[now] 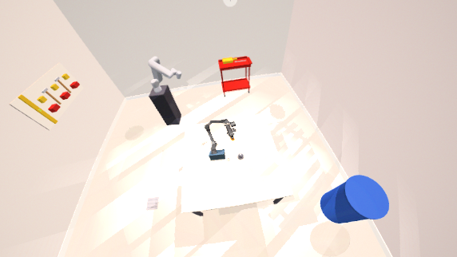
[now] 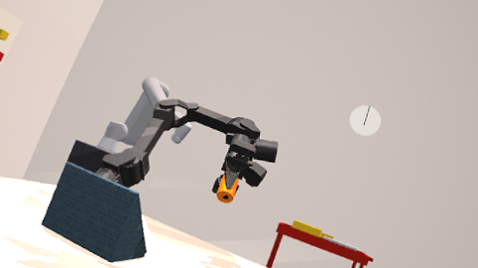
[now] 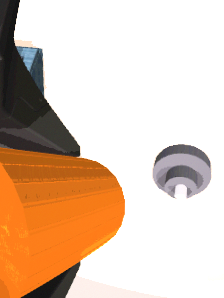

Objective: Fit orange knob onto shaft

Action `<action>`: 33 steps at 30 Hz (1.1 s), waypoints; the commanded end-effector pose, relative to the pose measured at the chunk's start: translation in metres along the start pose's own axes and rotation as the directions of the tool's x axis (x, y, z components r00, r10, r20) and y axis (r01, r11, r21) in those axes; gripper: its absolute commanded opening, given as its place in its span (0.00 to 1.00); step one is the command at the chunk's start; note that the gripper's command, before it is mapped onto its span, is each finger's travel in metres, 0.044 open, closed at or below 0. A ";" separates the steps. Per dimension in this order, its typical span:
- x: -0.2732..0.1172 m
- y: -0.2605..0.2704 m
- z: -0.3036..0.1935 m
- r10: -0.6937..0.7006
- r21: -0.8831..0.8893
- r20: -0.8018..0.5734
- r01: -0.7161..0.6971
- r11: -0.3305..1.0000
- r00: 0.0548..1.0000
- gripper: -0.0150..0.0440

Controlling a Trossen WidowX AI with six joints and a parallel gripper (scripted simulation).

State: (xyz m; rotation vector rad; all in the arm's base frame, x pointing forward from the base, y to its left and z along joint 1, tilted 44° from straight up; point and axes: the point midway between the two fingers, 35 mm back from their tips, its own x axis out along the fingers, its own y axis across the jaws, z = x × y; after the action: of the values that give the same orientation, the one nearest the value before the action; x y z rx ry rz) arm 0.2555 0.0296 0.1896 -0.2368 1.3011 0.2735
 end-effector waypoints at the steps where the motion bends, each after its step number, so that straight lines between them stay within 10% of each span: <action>1: 0.007 0.002 0.000 0.086 -0.001 0.003 -0.086 0.996 0.996 0.25; 33: 0.076 0.035 0.004 0.653 -0.006 0.001 -0.653 0.757 0.757 0.25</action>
State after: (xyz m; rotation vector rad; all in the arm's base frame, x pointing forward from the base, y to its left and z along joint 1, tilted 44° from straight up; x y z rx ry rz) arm 0.2646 0.0620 0.1238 0.2262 1.3461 0.8734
